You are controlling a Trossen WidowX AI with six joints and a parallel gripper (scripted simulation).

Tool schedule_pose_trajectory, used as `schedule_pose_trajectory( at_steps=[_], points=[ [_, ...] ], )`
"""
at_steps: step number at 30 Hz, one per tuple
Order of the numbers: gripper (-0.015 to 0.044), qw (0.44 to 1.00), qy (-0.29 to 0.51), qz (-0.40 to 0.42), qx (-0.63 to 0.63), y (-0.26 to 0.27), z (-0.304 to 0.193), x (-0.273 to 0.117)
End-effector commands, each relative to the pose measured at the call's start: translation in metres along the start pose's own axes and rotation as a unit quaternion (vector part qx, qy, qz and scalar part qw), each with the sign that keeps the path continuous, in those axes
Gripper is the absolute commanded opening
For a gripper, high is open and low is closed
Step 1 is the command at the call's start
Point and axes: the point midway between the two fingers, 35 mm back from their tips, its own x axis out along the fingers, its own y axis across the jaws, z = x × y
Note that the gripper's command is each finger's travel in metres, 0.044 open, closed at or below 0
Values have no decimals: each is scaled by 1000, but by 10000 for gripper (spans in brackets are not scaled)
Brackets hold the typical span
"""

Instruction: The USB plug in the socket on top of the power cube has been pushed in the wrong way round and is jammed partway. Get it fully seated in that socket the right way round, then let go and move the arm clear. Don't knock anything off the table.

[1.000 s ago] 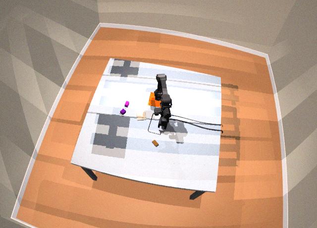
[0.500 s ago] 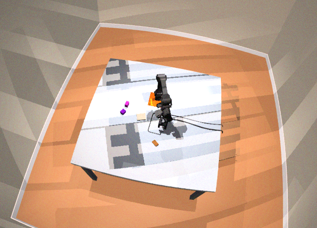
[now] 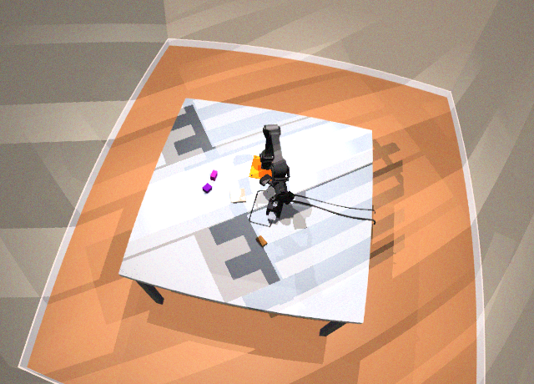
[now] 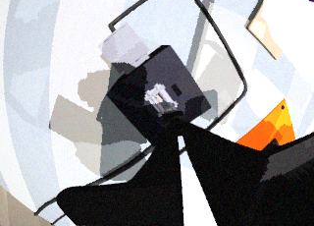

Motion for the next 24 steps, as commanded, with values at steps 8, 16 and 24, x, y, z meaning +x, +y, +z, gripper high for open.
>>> schedule_pose_trajectory(
  at_steps=[8, 16, 24],
  points=[
    [0, 989, 0, 0, -150, 0, 0, 0],
    [0, 968, 0, 0, -252, 0, 0, 0],
    [0, 936, 0, 0, -352, 0, 0, 0]
  ],
)
